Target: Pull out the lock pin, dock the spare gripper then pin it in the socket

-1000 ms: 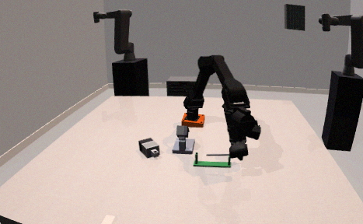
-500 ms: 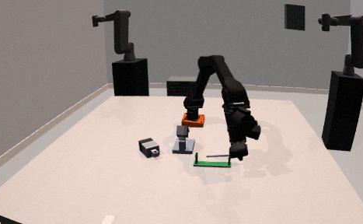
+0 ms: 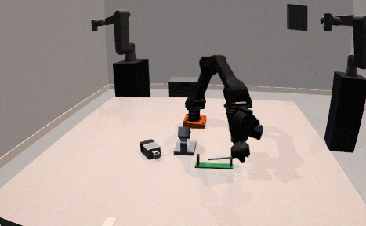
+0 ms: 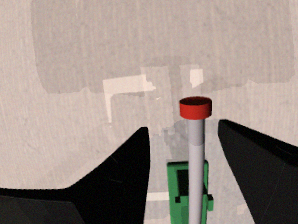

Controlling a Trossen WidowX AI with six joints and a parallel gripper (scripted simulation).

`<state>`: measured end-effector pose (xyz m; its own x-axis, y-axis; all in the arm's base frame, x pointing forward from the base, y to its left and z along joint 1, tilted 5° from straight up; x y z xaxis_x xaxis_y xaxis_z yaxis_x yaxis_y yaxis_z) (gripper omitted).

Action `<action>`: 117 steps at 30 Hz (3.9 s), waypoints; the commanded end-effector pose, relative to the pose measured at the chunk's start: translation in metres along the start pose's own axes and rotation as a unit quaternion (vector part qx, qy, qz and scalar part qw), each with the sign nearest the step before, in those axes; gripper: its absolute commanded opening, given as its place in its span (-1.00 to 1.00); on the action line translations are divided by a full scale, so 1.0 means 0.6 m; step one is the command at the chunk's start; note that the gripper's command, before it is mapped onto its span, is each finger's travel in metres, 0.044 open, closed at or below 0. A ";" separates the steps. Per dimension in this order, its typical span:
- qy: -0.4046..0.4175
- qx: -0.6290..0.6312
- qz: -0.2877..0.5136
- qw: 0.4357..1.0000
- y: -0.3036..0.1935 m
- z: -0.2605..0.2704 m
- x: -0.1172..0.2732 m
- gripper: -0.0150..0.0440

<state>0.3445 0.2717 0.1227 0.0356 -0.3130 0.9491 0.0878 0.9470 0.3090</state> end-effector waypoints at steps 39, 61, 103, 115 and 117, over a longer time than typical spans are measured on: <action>-0.001 -0.005 0.020 1.000 -0.007 0.011 0.129 0.36; -0.039 0.005 0.039 0.998 -0.080 -0.019 0.096 0.12; -0.039 0.005 0.039 0.998 -0.102 -0.029 -0.001 0.12; -0.039 0.005 0.039 0.998 -0.102 -0.029 -0.001 0.12; -0.039 0.005 0.039 0.998 -0.102 -0.029 -0.001 0.12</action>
<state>0.3572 0.2134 0.1045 -0.0388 -0.2380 0.9705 0.0723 0.9680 0.2403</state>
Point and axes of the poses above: the point midway between the two fingers, 35 mm back from their tips, its own x axis back along the fingers, its own z axis across the jaws, y = z × x, the point moved 4 cm from there along x, back along the fingers, and after that the axes turned 15 degrees about -x, right-handed, at the moved point
